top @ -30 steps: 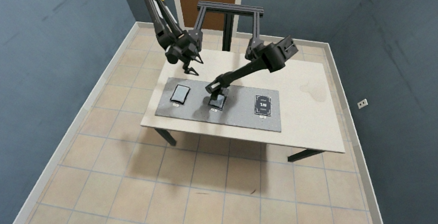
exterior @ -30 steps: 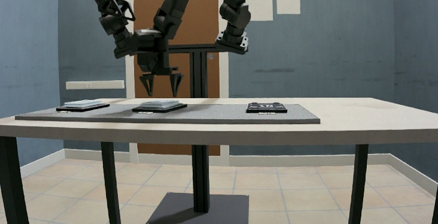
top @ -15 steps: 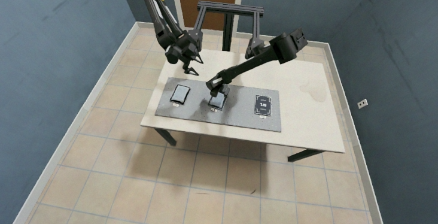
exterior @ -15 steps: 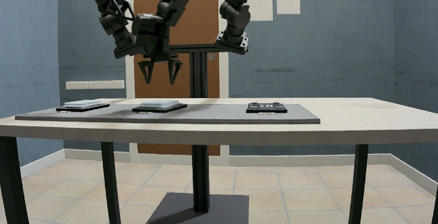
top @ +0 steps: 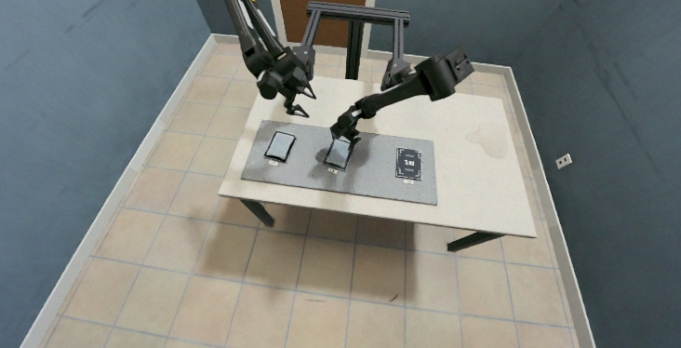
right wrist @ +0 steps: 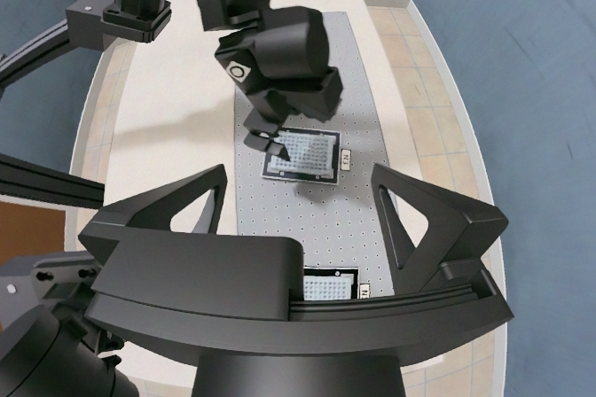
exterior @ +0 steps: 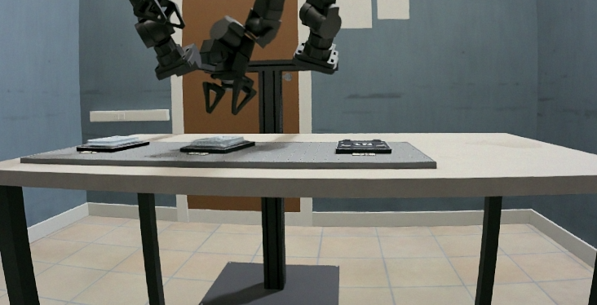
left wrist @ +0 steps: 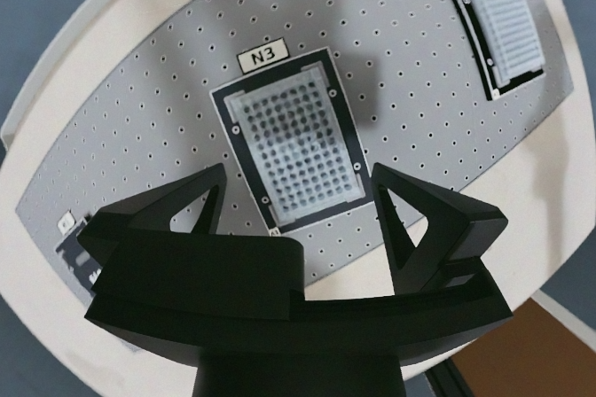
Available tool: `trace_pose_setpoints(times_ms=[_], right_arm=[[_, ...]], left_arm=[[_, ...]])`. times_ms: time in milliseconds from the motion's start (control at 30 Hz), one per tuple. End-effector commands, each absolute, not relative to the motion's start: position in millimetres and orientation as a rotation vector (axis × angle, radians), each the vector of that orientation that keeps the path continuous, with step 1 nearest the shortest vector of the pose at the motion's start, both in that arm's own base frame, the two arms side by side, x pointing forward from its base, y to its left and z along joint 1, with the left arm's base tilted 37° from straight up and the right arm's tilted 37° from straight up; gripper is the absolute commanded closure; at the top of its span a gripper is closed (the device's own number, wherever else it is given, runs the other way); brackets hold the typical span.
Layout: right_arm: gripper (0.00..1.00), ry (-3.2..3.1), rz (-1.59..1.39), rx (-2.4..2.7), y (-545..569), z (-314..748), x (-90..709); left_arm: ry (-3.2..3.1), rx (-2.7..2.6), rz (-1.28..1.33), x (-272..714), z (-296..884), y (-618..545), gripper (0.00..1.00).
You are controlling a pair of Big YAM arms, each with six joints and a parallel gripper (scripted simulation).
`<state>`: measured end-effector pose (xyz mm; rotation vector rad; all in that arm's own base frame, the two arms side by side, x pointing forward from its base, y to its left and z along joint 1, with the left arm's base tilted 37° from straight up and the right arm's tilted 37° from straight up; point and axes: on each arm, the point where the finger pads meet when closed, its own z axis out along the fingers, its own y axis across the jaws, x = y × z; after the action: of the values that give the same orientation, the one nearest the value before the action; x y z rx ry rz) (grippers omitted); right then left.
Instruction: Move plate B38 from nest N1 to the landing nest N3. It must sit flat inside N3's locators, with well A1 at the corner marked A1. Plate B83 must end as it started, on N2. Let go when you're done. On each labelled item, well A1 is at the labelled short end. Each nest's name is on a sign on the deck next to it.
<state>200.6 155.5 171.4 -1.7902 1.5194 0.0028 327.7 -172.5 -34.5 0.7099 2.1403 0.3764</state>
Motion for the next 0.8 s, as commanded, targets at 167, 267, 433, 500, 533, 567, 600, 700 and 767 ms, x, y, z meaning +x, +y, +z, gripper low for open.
trace_pose_setpoints(times_ms=[167,267,433,500,533,567,600,700,767], right_arm=[[0.00,1.489,-0.016,-1.788,157.8,183.9,205.0],[0.00,1.489,-0.016,-1.788,157.8,183.9,205.0],[0.00,1.489,-0.016,-1.788,157.8,183.9,205.0],[0.00,1.489,-0.016,-1.788,157.8,183.9,205.0],[0.00,1.489,-0.016,-1.788,157.8,183.9,205.0],[0.00,1.489,-0.016,-1.788,157.8,183.9,205.0],[0.00,1.489,-0.016,-1.788,157.8,183.9,205.0],[0.00,1.489,-0.016,-1.788,157.8,183.9,205.0],[0.00,1.489,-0.016,-1.788,157.8,183.9,205.0]], left_arm=[[1.965,0.866,0.370,331.0,-36.3,-167.9,0.00],[1.940,0.878,0.349,329.9,-36.9,-167.8,0.00],[1.936,0.874,0.317,326.7,-37.8,-172.5,0.00],[1.936,0.873,0.319,326.7,-37.7,-172.4,0.00],[1.933,0.871,0.318,327.2,-36.4,-172.8,0.00],[1.932,0.870,0.317,327.5,-35.9,-173.0,0.00],[1.931,0.868,0.317,328.3,-35.6,-173.7,0.00],[1.930,0.867,0.316,328.9,-35.3,-174.2,0.00],[1.930,0.867,0.316,328.9,-35.3,-174.2,0.00]])
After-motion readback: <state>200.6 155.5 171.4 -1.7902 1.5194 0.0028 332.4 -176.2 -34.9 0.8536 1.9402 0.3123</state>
